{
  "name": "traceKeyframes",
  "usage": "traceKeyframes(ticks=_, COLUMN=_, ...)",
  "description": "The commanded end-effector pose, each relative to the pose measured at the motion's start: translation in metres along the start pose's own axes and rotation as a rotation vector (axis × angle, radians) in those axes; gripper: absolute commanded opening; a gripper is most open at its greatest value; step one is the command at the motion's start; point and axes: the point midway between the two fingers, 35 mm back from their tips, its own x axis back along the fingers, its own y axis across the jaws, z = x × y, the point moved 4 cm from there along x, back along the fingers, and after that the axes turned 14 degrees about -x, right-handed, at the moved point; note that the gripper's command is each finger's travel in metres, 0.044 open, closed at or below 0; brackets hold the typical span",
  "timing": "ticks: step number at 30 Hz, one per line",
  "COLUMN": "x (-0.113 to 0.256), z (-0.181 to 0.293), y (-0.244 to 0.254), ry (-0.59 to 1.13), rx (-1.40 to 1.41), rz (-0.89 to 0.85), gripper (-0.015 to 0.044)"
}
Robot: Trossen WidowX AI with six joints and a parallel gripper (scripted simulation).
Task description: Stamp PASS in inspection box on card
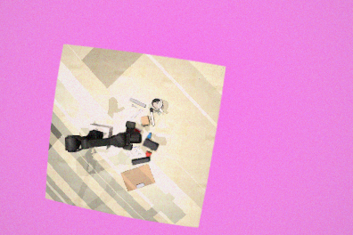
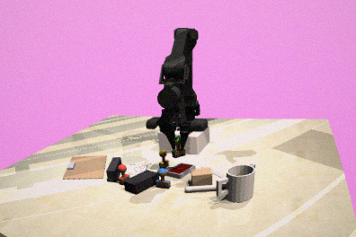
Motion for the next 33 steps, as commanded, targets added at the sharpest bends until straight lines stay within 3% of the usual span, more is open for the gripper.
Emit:
traceKeyframes(ticks=1, x=-0.006, z=0.002, y=0.000, ry=0.011, rx=0.002, rz=0.000, gripper=0.0000)
traceKeyframes(ticks=33, x=-0.027, z=0.002, y=0.000, ry=0.011, rx=0.000, rz=0.001, gripper=0.0000)
